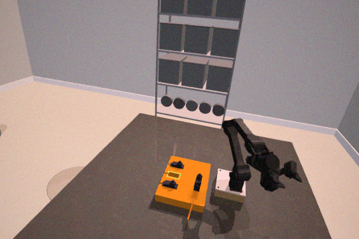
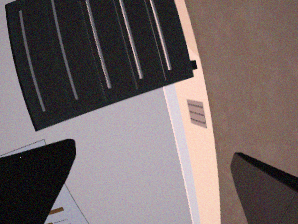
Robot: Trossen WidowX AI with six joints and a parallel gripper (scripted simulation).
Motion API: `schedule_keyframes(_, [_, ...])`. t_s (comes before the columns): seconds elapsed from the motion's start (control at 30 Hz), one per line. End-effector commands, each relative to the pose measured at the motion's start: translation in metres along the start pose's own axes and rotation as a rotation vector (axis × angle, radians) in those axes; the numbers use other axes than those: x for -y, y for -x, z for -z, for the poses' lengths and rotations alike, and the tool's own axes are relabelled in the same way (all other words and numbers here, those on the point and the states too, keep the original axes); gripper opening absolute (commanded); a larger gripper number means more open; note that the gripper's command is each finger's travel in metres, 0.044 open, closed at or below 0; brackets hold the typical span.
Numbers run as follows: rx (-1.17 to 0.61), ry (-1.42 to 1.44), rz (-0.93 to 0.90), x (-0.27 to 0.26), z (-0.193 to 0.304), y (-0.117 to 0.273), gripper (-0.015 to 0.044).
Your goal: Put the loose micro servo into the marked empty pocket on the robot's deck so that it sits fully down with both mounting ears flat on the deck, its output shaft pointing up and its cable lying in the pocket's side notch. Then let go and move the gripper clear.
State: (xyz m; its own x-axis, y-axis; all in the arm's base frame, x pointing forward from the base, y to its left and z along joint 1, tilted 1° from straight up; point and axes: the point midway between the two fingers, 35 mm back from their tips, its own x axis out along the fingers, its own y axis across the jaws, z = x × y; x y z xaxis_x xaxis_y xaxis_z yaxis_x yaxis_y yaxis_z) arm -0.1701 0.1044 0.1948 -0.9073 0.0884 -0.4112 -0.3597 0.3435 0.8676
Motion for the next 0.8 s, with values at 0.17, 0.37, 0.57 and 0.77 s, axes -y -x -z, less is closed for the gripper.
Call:
schedule_keyframes(0.17, [0.262,0.124,0.082,0.004,-0.058,0.024,0.044])
schedule_keyframes(0.37, [0.424,0.203,0.19,0.014,-0.095,0.051,0.044])
schedule_keyframes(0.57, [0.56,0.258,0.341,0.031,-0.127,0.088,0.044])
schedule_keyframes(0.77, [0.646,0.298,0.528,0.055,-0.149,0.132,0.044])
